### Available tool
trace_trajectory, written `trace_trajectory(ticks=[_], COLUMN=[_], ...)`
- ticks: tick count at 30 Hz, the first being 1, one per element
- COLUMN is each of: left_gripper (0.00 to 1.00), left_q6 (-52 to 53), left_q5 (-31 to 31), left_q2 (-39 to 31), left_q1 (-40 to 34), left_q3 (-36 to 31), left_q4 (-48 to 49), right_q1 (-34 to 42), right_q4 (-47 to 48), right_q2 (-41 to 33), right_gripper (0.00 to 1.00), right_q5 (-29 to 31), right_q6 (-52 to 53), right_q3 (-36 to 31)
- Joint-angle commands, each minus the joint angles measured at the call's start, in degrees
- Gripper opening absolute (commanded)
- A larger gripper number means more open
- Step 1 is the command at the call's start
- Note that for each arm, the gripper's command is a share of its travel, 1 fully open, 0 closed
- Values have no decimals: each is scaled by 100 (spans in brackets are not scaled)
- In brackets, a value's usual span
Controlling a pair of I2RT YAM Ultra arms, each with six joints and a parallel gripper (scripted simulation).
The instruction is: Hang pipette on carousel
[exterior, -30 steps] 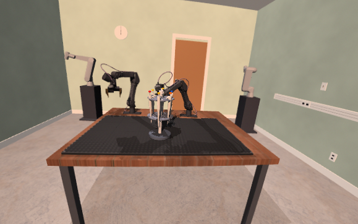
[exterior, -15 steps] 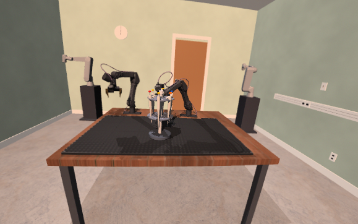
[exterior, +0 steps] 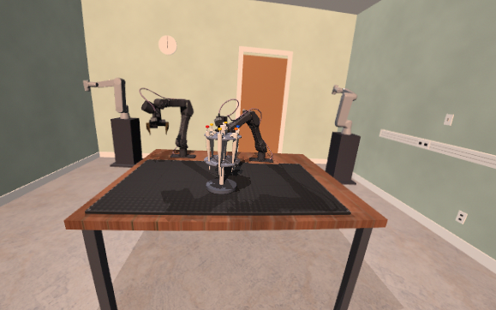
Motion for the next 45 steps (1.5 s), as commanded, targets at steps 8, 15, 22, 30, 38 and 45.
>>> trace_trajectory(ticks=[8, 15, 22, 30, 38, 45], left_gripper=[12, 12, 12, 12, 12, 12], left_q6=[-34, -34, -34, -42, -46, -46], left_q5=[-127, -127, -127, -140, -140, -140], left_q2=[-210, -210, -210, -232, -235, -235], left_q1=[6, 6, 6, -60, -60, -60], left_q3=[179, 179, 179, 168, 164, 164], left_q4=[-12, -12, -12, 33, 79, 79], right_q1=[-47, -47, -47, -47, -47, -47], right_q4=[60, 60, 60, 60, 60, 60], right_q2=[34, 34, 34, 34, 34, 34], right_gripper=[100, 100, 100, 100, 100, 100], right_q5=[-108, -108, -108, -108, -108, -108], right_q6=[-39, -39, -39, -39, -39, -39], right_q3=[95, 95, 95, 95, 95, 95])
